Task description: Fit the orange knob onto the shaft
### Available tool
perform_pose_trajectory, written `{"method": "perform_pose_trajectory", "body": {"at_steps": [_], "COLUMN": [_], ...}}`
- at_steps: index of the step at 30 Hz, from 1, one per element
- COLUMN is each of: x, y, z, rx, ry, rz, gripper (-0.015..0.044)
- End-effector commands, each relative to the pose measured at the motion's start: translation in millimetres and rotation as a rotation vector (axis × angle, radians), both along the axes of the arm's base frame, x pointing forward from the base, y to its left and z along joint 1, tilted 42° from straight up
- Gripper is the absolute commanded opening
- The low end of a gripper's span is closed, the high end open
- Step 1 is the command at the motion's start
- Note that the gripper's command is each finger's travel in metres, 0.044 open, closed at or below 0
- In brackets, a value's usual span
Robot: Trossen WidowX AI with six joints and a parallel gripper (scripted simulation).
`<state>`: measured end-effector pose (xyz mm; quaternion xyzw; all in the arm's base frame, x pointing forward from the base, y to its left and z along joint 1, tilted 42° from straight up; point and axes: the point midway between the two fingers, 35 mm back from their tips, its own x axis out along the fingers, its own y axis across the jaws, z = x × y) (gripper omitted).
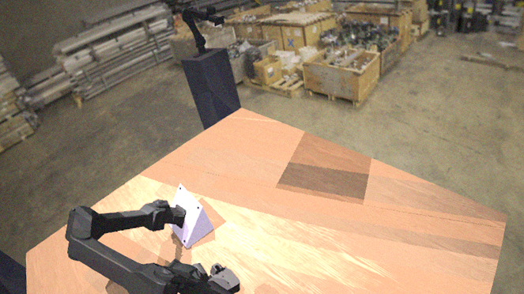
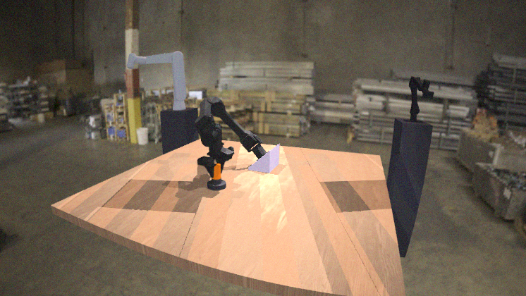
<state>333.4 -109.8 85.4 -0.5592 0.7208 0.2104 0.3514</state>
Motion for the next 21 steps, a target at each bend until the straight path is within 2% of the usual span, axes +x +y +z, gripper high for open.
{"method": "perform_pose_trajectory", "body": {"at_steps": [1,3,12,21], "x": [0.1,0.1,0.7,11.2], "y": [0.0,0.0,1.4,63.1], "z": [0.3,0.3,1.9,71.1], "rx": [0.000,0.000,0.000,0.002], "ry": [-0.003,-0.003,-0.003,0.004], "rz": [-0.003,-0.003,-0.002,0.020], "gripper": [0.0394,0.0440,0.0440,0.0440]}}
